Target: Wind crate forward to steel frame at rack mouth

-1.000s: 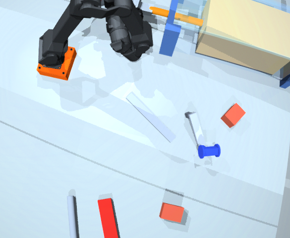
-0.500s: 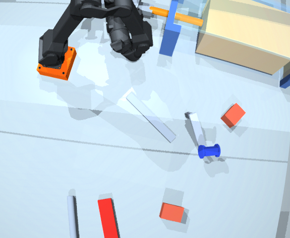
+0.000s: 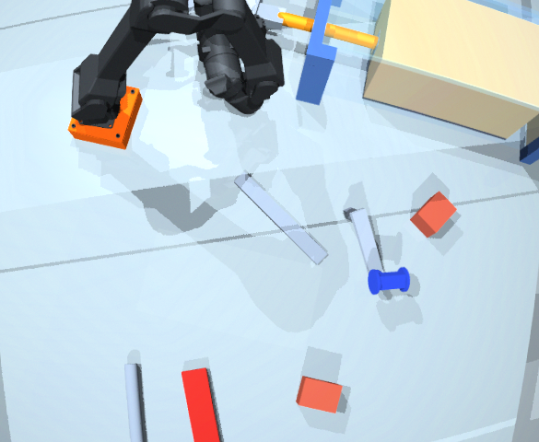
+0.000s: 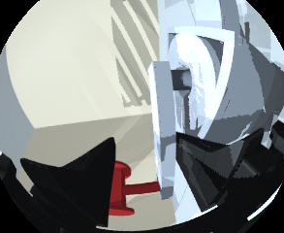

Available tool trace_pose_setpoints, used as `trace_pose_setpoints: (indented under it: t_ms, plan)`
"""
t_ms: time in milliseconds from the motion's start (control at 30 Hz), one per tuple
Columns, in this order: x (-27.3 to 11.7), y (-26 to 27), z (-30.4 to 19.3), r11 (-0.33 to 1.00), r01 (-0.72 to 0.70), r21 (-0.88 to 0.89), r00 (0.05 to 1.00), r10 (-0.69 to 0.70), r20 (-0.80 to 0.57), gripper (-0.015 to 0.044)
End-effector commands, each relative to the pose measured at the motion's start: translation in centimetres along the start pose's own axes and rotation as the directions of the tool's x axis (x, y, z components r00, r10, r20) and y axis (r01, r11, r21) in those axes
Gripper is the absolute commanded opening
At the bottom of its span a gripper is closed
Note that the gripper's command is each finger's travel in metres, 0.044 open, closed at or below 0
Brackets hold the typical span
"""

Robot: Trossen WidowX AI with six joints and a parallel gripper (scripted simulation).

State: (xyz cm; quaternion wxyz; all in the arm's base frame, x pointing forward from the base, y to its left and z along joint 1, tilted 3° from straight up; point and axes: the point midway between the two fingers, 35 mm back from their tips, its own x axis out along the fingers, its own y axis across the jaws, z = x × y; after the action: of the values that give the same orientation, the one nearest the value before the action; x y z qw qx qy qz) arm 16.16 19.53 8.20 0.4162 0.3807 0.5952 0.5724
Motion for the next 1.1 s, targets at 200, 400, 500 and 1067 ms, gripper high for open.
trace_pose_setpoints:
  t_ms: [200,400,500,1067]
  plan:
    - [0.0,-0.5,0.3,1.0,0.001,-0.008,1.0,-0.001,0.0,0.024]
    - [0.0,-0.5,0.3,1.0,0.001,-0.008,1.0,-0.001,0.0,0.024]
    - [0.0,-0.5,0.3,1.0,0.001,-0.008,1.0,-0.001,0.0,0.024]
    - [-6.9,0.2,0.4,0.992,0.105,0.076,0.99,-0.111,0.081,0.024]
